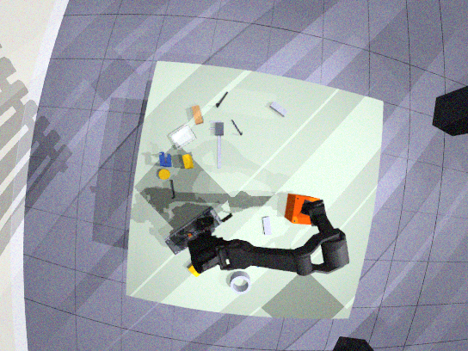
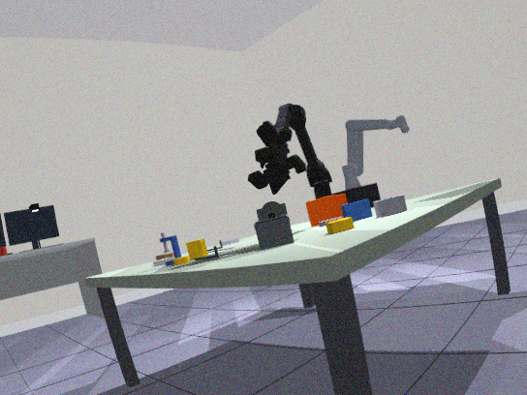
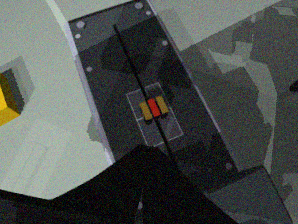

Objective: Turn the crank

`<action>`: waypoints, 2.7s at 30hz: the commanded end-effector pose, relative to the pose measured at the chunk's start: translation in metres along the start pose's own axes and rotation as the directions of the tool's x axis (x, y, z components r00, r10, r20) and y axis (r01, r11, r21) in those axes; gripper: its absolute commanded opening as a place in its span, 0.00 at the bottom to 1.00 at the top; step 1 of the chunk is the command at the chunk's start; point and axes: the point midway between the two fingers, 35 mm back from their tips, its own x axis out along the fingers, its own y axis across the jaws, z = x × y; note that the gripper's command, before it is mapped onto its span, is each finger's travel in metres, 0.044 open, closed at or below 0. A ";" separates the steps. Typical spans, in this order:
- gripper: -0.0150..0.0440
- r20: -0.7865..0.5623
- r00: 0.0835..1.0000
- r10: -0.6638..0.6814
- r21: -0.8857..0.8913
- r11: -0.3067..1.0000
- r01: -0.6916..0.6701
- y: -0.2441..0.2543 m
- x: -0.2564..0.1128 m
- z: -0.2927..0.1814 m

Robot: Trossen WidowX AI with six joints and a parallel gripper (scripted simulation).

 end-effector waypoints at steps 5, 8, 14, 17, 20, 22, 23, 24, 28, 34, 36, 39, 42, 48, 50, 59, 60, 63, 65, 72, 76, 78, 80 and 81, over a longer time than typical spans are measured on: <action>0.25 0.000 1.000 0.000 0.000 1.000 0.000 0.000 0.000 0.000; 0.39 0.000 1.000 0.000 0.000 1.000 0.000 0.000 0.000 0.000; 0.65 0.000 1.000 0.000 0.000 1.000 0.000 0.000 0.000 0.000; 0.79 0.000 1.000 0.000 0.000 1.000 0.000 0.000 0.000 0.000; 0.92 0.000 1.000 0.000 0.000 1.000 0.000 0.000 0.000 0.000; 1.00 0.000 1.000 0.000 0.000 1.000 0.000 0.000 0.000 0.000; 1.00 0.000 1.000 0.000 0.000 1.000 0.000 0.000 0.000 0.000; 0.96 0.000 1.000 0.000 0.000 1.000 0.000 0.000 0.000 0.000; 0.78 0.000 1.000 0.000 0.000 1.000 0.000 0.000 0.000 0.000; 0.51 0.000 1.000 0.000 0.000 1.000 0.000 0.000 0.000 0.000; 0.42 0.000 1.000 0.000 0.000 1.000 0.000 0.000 0.000 0.000; 0.29 0.000 1.000 0.000 0.000 1.000 0.000 0.000 0.000 0.000; 0.25 0.000 1.000 0.000 0.000 1.000 0.000 0.000 0.000 0.000; 0.25 0.000 1.000 0.000 0.000 1.000 0.000 0.000 0.000 0.000; 0.25 0.000 1.000 0.000 0.000 1.000 0.000 0.000 0.000 0.000; 0.34 0.000 1.000 0.000 0.000 1.000 0.000 0.000 0.000 0.000; 0.39 0.000 1.000 0.000 0.000 1.000 0.000 0.000 0.000 0.000; 0.52 0.000 1.000 0.000 0.000 1.000 0.000 0.000 0.000 0.000; 0.61 0.000 1.000 0.000 0.000 1.000 0.000 0.000 0.000 0.000; 0.92 0.000 1.000 0.000 0.000 1.000 0.000 0.000 0.000 0.000; 0.96 0.000 1.000 0.000 0.000 1.000 0.000 0.000 0.000 0.000; 0.87 0.000 1.000 0.000 0.000 1.000 0.000 0.000 0.000 0.000; 0.78 0.000 1.000 0.000 0.000 1.000 0.000 0.000 0.000 0.000; 0.73 0.000 1.000 0.000 0.000 1.000 0.000 0.000 0.000 0.000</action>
